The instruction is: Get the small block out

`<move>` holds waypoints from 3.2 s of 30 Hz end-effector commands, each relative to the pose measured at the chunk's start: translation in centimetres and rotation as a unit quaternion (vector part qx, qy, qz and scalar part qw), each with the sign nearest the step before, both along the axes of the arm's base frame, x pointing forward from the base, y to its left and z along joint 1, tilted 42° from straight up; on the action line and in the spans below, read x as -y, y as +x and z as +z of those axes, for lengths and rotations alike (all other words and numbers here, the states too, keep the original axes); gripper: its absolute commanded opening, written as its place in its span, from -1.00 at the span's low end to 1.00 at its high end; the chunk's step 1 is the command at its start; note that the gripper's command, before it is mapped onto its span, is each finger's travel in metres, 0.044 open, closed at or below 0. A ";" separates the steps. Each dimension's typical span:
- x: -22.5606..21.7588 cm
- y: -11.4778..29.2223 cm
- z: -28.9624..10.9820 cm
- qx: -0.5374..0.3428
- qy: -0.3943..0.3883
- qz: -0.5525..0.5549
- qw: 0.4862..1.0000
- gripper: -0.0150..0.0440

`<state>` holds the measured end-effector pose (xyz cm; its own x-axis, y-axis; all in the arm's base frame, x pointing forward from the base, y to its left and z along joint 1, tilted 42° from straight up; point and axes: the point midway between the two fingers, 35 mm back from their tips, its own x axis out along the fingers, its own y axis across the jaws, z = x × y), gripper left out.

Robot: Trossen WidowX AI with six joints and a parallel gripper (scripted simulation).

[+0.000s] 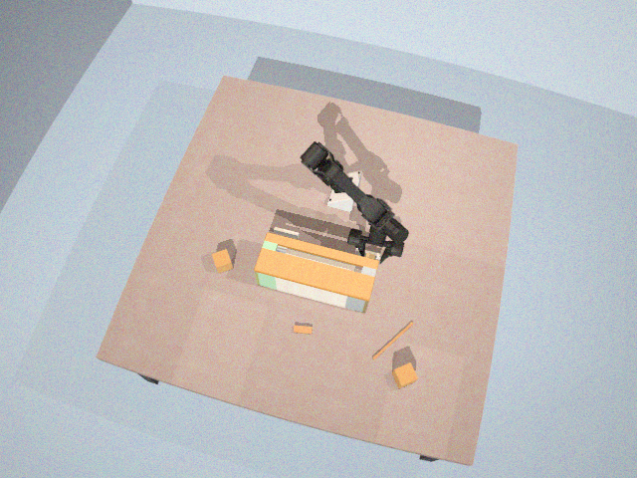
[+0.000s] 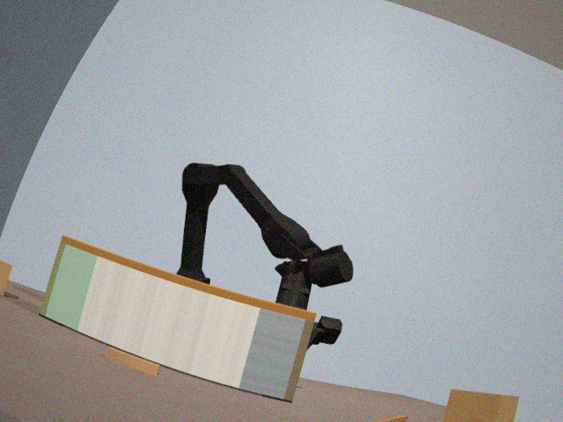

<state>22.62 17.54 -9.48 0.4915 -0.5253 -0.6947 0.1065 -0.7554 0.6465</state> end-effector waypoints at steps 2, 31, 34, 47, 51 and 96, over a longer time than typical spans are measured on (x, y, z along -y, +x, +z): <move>0.9 -0.1 -0.6 -0.003 -0.007 0.002 1.000 0.47; 3.0 0.1 -2.5 -0.002 -0.008 0.002 1.000 -0.13; 2.4 0.3 -2.2 0.008 0.001 0.001 1.000 -0.33; -1.3 -0.4 2.2 -0.001 -0.003 0.000 1.000 -0.49; -1.6 -0.5 2.8 -0.012 -0.004 0.014 1.000 -0.49; -5.3 -3.4 11.5 -0.145 -0.017 0.229 0.963 -0.49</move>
